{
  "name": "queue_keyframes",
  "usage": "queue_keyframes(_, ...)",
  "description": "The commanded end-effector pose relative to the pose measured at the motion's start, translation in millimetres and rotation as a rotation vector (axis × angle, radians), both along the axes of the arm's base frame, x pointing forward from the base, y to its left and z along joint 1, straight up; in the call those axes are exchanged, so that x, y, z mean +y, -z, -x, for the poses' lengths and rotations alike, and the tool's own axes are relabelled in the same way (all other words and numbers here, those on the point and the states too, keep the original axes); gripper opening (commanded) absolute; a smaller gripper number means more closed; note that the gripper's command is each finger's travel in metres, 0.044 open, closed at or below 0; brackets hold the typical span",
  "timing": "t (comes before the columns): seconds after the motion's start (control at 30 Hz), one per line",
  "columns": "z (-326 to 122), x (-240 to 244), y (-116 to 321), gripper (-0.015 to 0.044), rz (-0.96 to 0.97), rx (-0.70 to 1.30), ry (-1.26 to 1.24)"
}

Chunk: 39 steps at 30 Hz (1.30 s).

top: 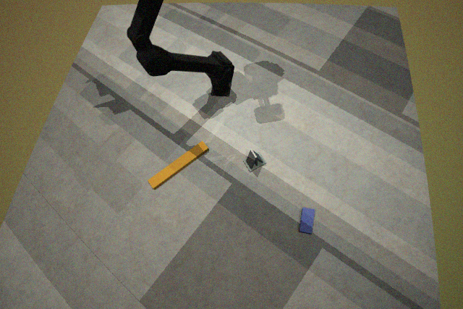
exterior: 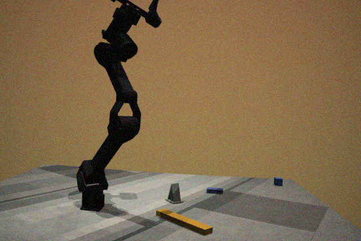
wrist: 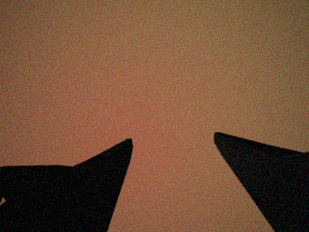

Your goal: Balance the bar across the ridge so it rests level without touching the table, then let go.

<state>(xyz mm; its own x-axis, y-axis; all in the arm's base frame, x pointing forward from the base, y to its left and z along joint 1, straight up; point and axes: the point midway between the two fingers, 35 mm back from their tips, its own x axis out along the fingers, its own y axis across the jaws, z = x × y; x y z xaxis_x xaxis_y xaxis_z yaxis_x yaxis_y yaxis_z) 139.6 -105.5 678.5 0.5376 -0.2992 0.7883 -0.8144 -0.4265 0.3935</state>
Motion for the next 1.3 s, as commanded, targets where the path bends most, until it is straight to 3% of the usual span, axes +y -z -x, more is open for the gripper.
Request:
queue_keyframes(0.0,0.9,0.3,-0.5,0.0374,0.002,-0.003,0.002)
queue_keyframes(0.1,13.7,5.4,-6.7,0.0315,0.028,-0.037,0.028)
queue_keyframes(0.73,101.2,84.5,-38.7,0.0315,0.309,-0.276,0.23)
queue_keyframes(1.27,121.9,154.8,-41.7,0.0315,0.532,-0.346,0.349)
